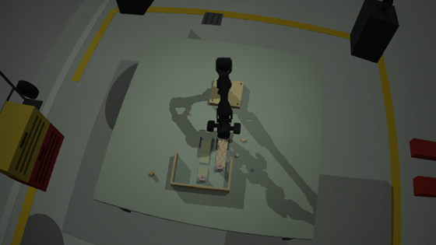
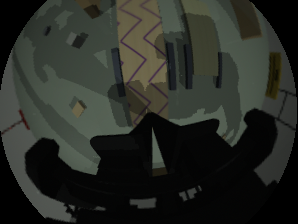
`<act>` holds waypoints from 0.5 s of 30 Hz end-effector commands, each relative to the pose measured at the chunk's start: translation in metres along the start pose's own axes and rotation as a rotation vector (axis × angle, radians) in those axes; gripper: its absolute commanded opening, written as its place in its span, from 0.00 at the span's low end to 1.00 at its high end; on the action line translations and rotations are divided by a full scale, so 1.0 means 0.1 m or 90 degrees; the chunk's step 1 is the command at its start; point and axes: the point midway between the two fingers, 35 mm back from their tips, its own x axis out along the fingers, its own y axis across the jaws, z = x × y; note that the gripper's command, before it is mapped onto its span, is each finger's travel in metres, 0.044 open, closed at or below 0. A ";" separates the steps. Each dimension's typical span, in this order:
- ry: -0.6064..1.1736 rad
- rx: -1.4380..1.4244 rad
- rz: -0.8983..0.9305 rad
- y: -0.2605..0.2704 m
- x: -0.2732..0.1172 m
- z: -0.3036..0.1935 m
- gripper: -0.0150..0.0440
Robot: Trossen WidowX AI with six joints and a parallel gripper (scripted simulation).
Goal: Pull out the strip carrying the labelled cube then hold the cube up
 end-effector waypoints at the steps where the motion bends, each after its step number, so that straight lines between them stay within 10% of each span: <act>1: 0.015 0.003 0.001 0.00 0.04 -0.14 0.25; 15: 0.016 0.003 0.001 0.00 0.04 -0.36 0.25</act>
